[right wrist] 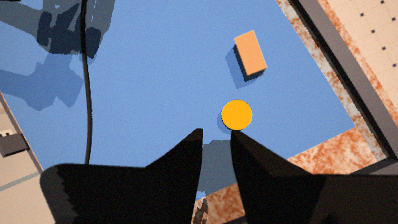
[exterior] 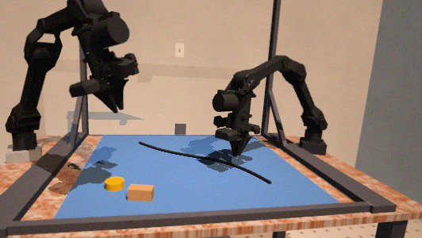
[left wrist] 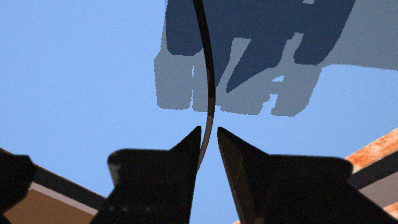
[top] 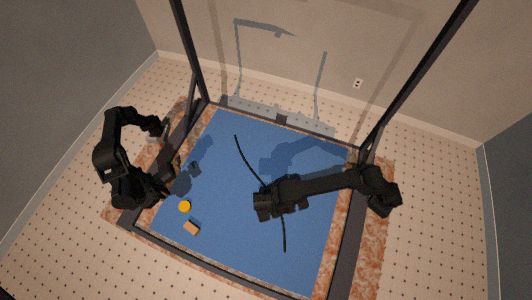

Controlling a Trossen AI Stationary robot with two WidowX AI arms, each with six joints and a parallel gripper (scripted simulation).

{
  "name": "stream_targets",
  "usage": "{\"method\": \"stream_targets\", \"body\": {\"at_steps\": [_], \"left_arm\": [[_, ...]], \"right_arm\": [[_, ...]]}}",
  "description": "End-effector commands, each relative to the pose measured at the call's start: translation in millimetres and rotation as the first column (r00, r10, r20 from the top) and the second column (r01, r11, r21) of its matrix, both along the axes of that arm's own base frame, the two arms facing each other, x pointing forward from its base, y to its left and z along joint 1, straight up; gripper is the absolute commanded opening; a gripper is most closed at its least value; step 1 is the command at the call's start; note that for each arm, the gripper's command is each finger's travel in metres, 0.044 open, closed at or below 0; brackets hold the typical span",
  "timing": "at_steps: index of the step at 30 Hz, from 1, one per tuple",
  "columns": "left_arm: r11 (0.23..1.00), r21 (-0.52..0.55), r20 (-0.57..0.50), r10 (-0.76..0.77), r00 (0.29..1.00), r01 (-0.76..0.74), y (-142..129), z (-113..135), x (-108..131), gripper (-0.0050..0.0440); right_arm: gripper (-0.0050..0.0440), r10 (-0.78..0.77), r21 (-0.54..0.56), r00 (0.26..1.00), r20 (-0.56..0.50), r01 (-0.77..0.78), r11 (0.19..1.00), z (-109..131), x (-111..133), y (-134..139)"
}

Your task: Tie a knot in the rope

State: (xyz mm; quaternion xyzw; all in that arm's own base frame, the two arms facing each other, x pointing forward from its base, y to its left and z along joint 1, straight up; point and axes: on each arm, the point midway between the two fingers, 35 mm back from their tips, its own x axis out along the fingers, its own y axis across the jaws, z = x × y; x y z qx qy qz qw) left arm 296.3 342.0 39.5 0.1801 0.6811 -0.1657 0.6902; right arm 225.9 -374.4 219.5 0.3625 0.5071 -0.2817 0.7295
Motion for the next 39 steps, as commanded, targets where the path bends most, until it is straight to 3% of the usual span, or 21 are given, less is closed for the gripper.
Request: {"method": "stream_targets", "body": {"at_steps": [1,39], "left_arm": [[1.0,0.012,0.007,-0.006,1.0,0.005,1.1,-4.7,0.2,0.0085],[1.0,0.012,0.007,-0.006,1.0,0.005,1.6,-27.4,0.7,0.0085]], "right_arm": [[0.0085,0.007,-0.031,1.0,0.018,-0.006,1.0,13.1,-0.2,2.4],[0.0085,0.007,-0.031,1.0,0.018,-0.006,1.0,13.1,-0.2,2.4]]}}
